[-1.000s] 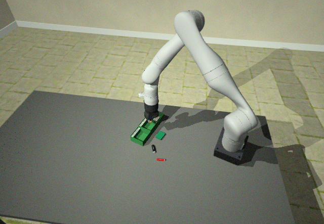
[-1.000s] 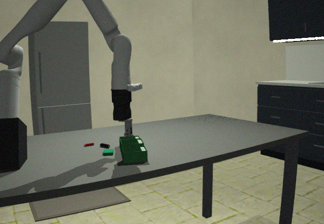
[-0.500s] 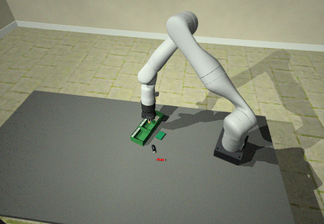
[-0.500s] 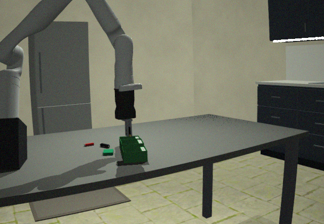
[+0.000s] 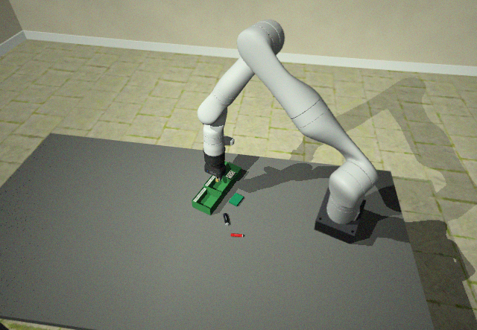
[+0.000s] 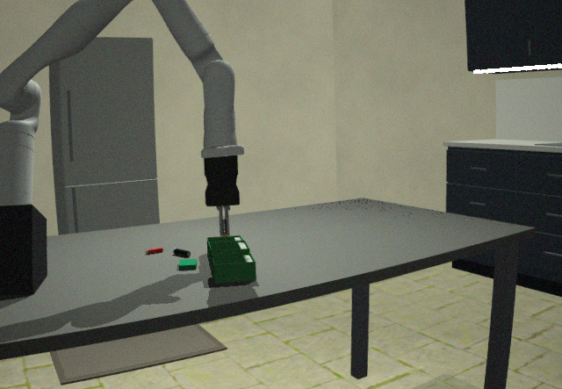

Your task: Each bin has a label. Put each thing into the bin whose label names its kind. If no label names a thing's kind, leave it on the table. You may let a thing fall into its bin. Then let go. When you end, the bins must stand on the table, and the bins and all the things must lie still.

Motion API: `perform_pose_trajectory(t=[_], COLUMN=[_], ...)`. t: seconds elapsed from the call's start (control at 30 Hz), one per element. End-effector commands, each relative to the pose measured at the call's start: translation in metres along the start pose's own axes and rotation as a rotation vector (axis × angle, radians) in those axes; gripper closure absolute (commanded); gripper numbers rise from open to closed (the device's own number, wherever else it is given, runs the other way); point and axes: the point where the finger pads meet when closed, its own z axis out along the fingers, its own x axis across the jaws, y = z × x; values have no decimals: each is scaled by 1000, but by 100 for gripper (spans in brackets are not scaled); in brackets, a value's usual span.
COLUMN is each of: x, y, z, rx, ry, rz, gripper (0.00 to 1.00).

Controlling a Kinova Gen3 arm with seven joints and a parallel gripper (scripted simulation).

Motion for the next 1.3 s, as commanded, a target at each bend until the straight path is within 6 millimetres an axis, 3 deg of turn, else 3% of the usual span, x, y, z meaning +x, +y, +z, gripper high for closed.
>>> perform_pose_trajectory(t=[0.0, 0.37, 1.27], x=[-1, 0, 0], y=[1, 0, 0], z=[-1, -1, 45], rx=[1, 1, 1], ry=[-1, -1, -1], rz=[-4, -4, -4], gripper=[100, 100, 100])
